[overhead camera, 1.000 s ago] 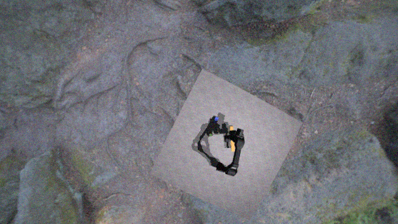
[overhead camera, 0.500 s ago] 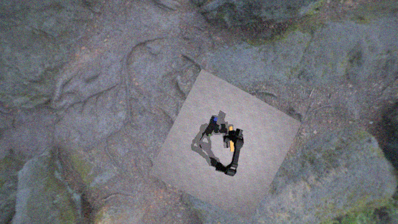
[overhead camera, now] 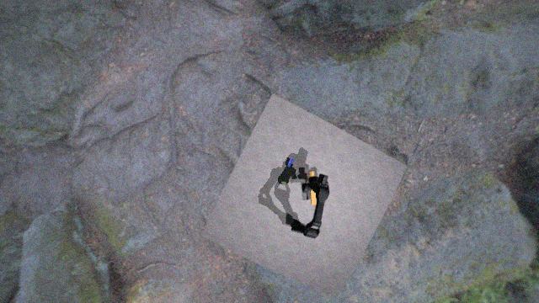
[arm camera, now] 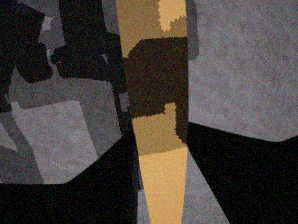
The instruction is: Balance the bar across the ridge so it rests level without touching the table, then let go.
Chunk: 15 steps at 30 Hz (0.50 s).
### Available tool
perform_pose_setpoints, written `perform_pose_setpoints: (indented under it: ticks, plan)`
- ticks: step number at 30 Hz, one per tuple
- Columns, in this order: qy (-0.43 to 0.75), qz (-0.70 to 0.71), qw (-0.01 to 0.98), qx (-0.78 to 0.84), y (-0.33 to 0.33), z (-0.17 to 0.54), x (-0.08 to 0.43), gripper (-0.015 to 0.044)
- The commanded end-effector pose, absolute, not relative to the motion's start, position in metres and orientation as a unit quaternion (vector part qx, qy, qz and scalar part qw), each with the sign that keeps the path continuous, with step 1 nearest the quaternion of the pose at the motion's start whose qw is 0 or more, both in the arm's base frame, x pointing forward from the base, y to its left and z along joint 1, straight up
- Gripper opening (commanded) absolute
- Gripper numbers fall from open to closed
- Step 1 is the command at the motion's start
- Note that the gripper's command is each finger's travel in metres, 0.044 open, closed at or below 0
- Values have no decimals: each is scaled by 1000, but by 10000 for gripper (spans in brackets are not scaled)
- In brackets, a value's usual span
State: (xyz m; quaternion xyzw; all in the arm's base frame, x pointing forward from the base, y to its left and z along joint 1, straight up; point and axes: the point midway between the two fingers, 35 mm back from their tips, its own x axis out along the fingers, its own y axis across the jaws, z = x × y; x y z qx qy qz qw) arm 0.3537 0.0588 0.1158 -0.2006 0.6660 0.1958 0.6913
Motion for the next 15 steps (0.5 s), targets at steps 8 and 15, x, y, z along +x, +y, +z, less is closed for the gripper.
perform_pose_setpoints:
  ticks: [8,15]
  plan:
    - [666,196,691,-199,59,115,354,0]
    - [666,196,691,-199,59,114,354,0]
